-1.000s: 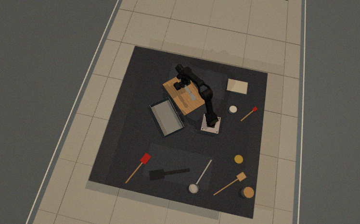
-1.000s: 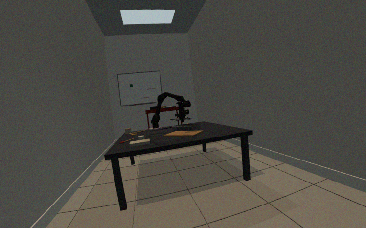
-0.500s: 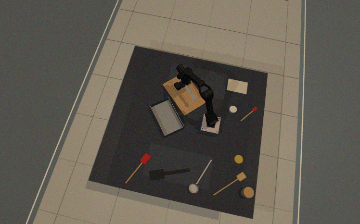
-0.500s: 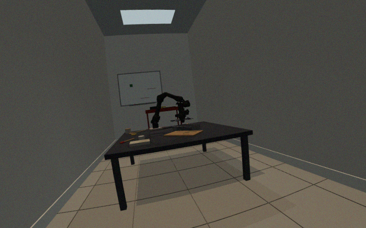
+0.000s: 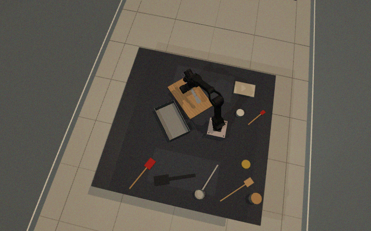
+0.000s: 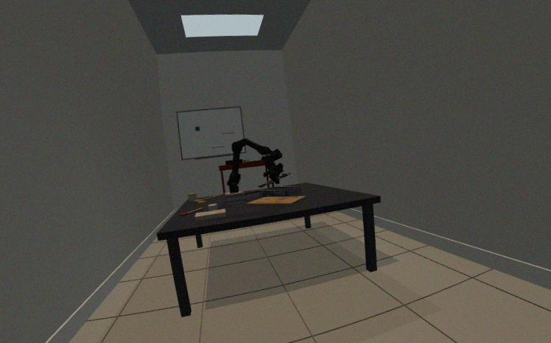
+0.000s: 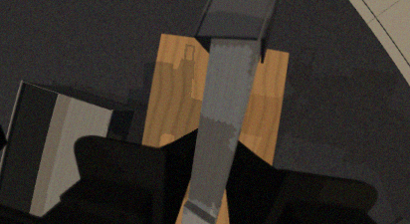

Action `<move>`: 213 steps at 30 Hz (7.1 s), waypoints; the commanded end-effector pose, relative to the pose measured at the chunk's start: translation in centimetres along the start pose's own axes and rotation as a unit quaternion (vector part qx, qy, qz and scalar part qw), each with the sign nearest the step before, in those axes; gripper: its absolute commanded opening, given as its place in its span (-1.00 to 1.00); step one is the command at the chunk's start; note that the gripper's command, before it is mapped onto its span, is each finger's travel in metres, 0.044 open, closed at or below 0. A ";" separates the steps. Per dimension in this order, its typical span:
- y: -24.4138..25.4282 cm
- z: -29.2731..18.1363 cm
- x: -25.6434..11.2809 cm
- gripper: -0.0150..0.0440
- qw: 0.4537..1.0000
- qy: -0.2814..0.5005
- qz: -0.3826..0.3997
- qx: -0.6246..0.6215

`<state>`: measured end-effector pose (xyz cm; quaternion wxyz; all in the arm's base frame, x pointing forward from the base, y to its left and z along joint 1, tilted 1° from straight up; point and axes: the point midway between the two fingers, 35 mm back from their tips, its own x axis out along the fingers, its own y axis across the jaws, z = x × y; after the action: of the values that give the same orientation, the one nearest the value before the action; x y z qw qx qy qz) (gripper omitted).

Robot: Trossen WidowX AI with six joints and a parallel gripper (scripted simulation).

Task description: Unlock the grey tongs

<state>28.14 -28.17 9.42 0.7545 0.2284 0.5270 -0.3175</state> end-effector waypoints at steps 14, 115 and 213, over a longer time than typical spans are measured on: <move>0.0 0.5 -1.2 -1.00 0.990 -0.144 -0.002 -0.002; 0.0 0.2 -2.5 -1.00 0.970 -0.241 -0.002 -0.001; -0.1 -2.7 5.1 -1.00 0.988 0.155 0.000 0.001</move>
<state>27.59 -27.72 4.25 0.6641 0.2746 0.6359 -0.2815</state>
